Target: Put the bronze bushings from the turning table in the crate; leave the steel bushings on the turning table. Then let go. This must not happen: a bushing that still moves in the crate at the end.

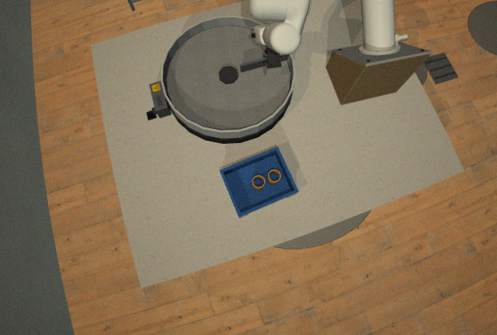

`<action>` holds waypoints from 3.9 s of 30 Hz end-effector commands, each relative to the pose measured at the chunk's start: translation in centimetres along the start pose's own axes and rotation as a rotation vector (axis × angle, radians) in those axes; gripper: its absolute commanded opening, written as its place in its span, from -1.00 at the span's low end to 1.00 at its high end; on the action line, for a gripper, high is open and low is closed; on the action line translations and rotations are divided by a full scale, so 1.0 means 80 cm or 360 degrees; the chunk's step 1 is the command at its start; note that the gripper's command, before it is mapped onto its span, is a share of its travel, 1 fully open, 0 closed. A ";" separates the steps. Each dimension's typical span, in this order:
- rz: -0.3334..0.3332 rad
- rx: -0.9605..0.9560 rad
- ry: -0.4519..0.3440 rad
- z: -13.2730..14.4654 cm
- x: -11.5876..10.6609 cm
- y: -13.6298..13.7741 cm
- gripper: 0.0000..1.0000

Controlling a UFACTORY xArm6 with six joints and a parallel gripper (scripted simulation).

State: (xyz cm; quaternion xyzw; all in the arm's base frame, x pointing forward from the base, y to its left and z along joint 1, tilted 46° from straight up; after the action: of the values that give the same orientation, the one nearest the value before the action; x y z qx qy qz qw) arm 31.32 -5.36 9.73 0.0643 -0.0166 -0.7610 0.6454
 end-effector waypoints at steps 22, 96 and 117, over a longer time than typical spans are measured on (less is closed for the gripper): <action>0.0000 0.0005 0.0003 0.002 0.001 0.001 -0.80; 0.0000 0.0005 0.0003 -0.030 0.039 0.001 -1.00; 0.0000 0.0005 0.0003 -0.030 0.039 0.001 -1.00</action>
State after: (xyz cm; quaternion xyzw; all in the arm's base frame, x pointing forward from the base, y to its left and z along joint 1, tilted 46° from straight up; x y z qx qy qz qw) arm 31.13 -8.32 7.12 0.0651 -0.0173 -0.7611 0.6451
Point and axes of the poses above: the point where the finger pads meet when closed, its own x axis out along the fingers, its own y axis across the jaws, z = x × y, the point moved 10 cm from there along -x, back along the fingers, and after that the axes turned 1 degree about x, right-handed, at the moved point
